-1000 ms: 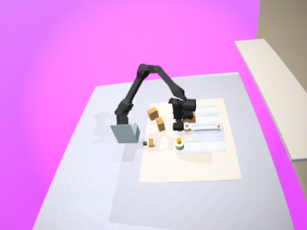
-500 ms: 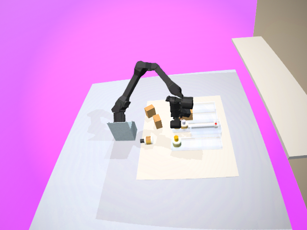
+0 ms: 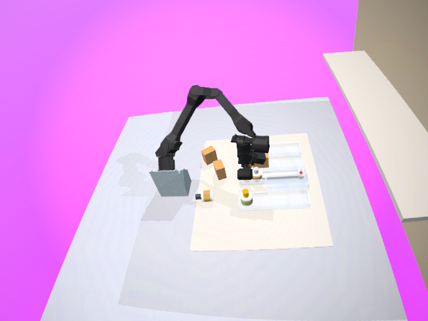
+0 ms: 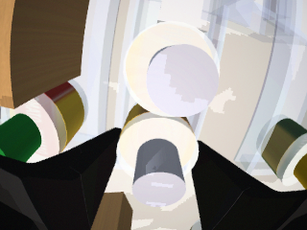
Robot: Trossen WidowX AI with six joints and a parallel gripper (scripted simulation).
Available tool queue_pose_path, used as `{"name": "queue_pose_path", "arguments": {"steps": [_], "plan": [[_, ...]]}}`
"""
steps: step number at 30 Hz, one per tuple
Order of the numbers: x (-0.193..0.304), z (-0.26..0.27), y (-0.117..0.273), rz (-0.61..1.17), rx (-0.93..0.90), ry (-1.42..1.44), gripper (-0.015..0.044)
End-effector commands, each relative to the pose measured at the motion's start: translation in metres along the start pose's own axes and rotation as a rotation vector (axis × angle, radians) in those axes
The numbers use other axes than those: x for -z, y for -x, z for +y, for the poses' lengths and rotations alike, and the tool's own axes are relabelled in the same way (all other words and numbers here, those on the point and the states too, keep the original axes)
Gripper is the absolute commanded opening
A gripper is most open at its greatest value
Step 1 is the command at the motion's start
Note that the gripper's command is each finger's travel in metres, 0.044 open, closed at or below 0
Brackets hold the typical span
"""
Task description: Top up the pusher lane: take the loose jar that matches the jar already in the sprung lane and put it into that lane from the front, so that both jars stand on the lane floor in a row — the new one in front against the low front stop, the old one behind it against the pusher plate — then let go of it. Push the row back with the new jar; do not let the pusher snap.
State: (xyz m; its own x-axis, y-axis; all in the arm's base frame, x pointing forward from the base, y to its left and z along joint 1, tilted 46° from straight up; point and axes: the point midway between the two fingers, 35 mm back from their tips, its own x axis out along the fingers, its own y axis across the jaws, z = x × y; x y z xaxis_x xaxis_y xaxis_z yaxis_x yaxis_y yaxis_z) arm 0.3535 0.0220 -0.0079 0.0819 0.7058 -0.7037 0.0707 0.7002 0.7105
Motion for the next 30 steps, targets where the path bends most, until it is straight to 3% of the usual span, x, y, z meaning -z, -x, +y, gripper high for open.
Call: {"name": "queue_pose_path", "arguments": {"steps": [1, 30], "plan": [[-0.0043, 0.0024, -0.0015, -0.014, -0.009, 0.011, 0.0000], [0.0002, 0.0024, -0.0023, -0.014, -0.009, 0.011, 0.0000]]}}
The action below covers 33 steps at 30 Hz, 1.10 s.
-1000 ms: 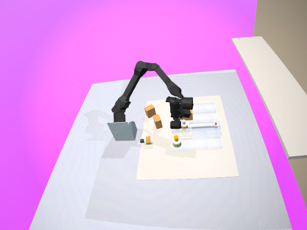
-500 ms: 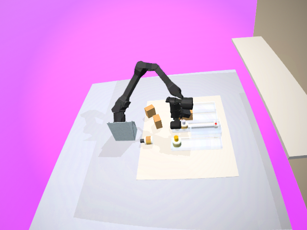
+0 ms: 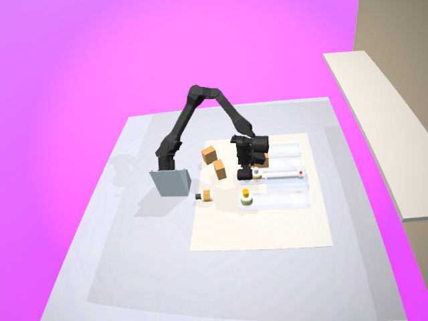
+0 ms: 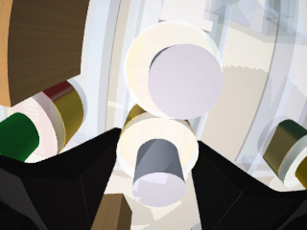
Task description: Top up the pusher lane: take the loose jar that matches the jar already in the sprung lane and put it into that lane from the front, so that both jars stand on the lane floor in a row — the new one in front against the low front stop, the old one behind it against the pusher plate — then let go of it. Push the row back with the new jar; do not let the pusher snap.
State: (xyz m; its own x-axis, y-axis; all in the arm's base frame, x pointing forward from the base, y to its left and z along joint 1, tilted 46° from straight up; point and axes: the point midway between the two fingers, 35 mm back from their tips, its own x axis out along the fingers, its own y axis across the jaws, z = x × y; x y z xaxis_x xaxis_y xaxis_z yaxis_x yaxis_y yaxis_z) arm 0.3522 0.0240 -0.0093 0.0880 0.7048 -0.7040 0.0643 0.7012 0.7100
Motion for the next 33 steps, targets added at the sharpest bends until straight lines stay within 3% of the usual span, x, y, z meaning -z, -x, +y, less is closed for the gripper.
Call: {"name": "queue_pose_path", "arguments": {"steps": [1, 33], "plan": [[-0.0011, 0.0021, 0.0000, -0.008, -0.009, 0.004, 0.0000], [0.0042, 0.0020, -0.0001, -0.008, -0.009, 0.004, 0.0000]]}}
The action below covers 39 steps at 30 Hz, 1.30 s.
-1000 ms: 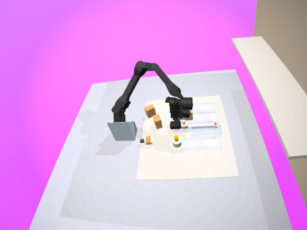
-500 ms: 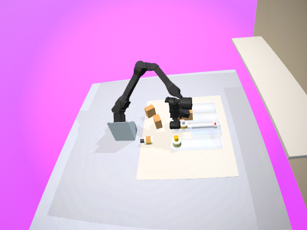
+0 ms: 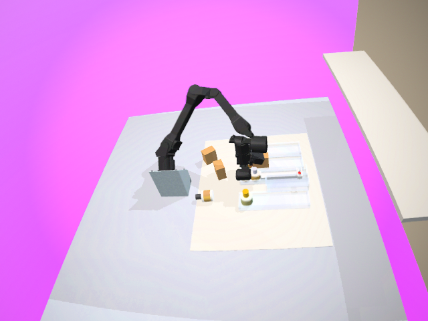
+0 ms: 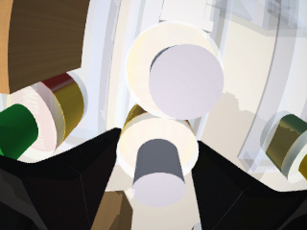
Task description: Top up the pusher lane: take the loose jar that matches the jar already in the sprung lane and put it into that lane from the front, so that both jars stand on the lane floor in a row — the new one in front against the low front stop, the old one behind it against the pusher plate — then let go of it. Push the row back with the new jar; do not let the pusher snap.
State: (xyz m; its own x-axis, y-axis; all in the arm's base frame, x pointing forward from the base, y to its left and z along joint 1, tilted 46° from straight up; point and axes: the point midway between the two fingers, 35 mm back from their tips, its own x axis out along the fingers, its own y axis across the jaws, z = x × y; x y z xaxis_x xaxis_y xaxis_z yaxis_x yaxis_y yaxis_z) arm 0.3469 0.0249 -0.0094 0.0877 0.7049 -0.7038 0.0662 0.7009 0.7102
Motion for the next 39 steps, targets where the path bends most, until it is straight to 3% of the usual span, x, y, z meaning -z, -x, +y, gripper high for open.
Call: {"name": "queue_pose_path", "arguments": {"steps": [1, 19, 31, 39], "plan": [[-0.001, 0.002, 0.000, -0.008, -0.009, 0.006, 0.0000], [0.002, 0.000, 0.000, -0.008, -0.009, 0.006, 0.0000], [0.002, -0.001, 0.000, -0.008, -0.009, 0.006, 0.0308], [0.002, -0.001, 0.017, -0.008, -0.008, 0.006, 0.0308]]}}
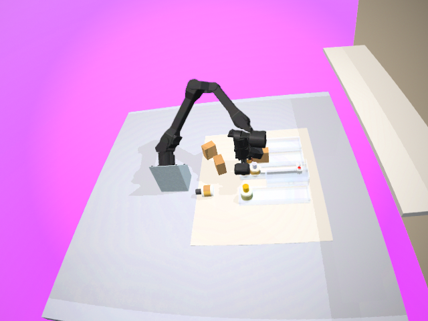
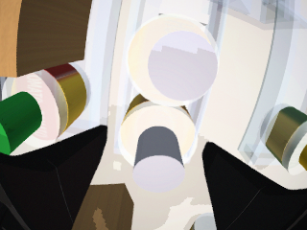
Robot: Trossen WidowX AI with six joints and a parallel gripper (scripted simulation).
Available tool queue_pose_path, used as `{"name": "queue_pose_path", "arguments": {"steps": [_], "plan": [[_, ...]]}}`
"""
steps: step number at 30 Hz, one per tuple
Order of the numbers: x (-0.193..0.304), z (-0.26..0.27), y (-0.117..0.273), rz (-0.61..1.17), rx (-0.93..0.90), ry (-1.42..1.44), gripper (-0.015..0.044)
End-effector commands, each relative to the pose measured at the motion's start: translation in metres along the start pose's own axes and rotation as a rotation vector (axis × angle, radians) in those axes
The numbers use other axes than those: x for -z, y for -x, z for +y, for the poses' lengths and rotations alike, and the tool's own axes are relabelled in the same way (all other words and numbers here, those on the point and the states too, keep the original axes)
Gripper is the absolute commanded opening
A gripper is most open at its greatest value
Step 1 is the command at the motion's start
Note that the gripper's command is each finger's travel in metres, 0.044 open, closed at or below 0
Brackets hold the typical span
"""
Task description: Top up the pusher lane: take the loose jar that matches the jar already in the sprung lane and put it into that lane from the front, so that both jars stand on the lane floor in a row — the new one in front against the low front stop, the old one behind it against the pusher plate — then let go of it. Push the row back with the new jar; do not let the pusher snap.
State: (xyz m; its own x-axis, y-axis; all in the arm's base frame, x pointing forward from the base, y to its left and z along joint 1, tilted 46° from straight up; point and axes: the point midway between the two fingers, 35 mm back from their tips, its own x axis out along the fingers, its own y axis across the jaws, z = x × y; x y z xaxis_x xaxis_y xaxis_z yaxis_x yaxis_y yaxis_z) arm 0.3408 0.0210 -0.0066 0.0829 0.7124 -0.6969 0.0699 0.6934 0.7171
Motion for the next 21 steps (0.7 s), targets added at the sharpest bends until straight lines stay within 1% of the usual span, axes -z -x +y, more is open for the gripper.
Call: {"name": "queue_pose_path", "arguments": {"steps": [1, 10, 21], "plan": [[-0.004, 0.000, 0.014, -0.013, 0.001, 0.011, 0.0308], [0.002, 0.000, 0.015, -0.013, 0.002, 0.010, 0.0308], [0.037, -0.001, 0.016, -0.012, 0.002, 0.009, 0.0308]]}}
